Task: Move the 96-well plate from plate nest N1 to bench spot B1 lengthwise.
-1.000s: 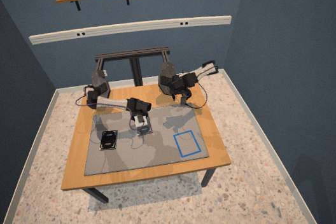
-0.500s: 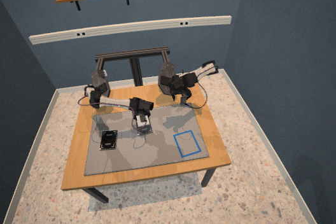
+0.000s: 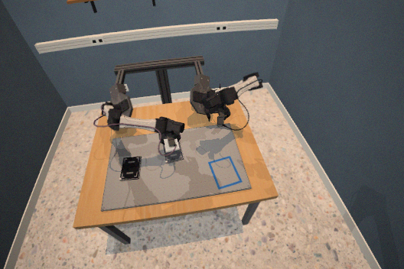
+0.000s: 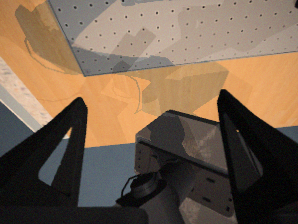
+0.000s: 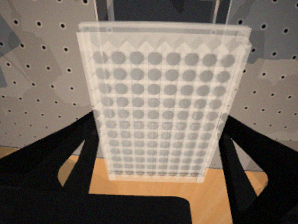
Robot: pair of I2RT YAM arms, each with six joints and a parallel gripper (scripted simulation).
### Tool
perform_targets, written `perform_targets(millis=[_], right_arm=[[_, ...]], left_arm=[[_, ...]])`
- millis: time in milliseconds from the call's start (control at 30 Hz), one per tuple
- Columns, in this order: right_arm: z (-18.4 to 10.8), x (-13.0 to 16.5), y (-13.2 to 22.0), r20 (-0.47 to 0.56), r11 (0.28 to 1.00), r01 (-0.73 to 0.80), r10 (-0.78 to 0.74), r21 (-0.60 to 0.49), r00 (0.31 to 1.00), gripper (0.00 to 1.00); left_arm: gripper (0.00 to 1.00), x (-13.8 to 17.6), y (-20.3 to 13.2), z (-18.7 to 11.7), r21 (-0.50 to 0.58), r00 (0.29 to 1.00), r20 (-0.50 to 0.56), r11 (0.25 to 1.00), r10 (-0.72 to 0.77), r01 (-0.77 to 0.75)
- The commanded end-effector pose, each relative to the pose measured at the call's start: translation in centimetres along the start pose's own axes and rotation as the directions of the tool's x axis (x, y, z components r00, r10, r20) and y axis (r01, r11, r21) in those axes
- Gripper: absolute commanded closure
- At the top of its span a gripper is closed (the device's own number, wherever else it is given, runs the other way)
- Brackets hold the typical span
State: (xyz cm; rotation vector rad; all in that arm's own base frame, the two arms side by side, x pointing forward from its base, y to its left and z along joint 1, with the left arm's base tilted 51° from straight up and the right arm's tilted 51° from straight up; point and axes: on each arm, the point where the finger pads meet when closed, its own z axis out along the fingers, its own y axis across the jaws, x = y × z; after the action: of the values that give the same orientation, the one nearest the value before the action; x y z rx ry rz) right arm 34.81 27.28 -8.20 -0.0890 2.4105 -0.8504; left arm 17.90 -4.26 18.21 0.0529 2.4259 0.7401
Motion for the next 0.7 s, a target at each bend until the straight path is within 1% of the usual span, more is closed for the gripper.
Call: perform_targets(millis=[0,200,233,267,300,333,367,400,433,467,667], right_arm=[[-0.4,-0.2,0.0,0.006,1.0,-0.002,0.002,-0.006,1.0,1.0],[-0.4,-0.2,-0.1,0.006,1.0,-0.002,0.002,-0.006,1.0,1.0],[0.0,-1.0,-1.1,-0.003,1.0,-0.023,0.023,0.003,1.0,1.0],[-0.4,-0.2,-0.1,0.006,1.0,-0.002,0.002,-0.006,1.0,1.0],[-0.4,-0.2,-0.1,0.006,1.0,-0.002,0.002,-0.006,1.0,1.0],[0.1,-1.0,-1.2,-0.003,1.0,-0.025,0.025,0.002,1.0,1.0],[-0.4,-0.2,-0.1,0.006,1.0,-0.002,0.002,-0.006,1.0,1.0],[-0.4,-0.2,-0.1,0.006,1.0,-0.002,0.002,-0.006,1.0,1.0],[0.1,-1.1,-1.2,-0.003,1.0,-0.027,0.027,0.002,1.0,1.0],[-0.4,-0.2,-0.1,0.006,1.0,-0.002,0.002,-0.006,1.0,1.0],[-0.4,-0.2,-0.1,0.006,1.0,-0.002,0.002,-0.006,1.0,1.0]], left_arm=[[0.0,-0.4,0.3,-0.6,-0.072,1.0,-0.004,0.997,-0.012,0.011],[0.0,-0.4,0.3,-0.6,-0.072,1.0,-0.004,0.997,-0.012,0.011],[0.0,-0.4,0.3,-0.6,-0.072,1.0,-0.004,0.997,-0.012,0.011],[0.0,-0.4,0.3,-0.6,-0.072,1.0,-0.004,0.997,-0.012,0.011],[0.0,-0.4,0.3,-0.6,-0.072,1.0,-0.004,0.997,-0.012,0.011],[0.0,-0.4,0.3,-0.6,-0.072,1.0,-0.004,0.997,-0.012,0.011],[0.0,-0.4,0.3,-0.6,-0.072,1.0,-0.004,0.997,-0.012,0.011],[0.0,-0.4,0.3,-0.6,-0.072,1.0,-0.004,0.997,-0.012,0.011],[0.0,-0.4,0.3,-0.6,-0.072,1.0,-0.004,0.997,-0.012,0.011],[0.0,-0.4,0.3,-0.6,-0.072,1.0,-0.004,0.997,-0.012,0.011],[0.0,-0.4,0.3,-0.6,-0.072,1.0,-0.004,0.997,-0.012,0.011]])
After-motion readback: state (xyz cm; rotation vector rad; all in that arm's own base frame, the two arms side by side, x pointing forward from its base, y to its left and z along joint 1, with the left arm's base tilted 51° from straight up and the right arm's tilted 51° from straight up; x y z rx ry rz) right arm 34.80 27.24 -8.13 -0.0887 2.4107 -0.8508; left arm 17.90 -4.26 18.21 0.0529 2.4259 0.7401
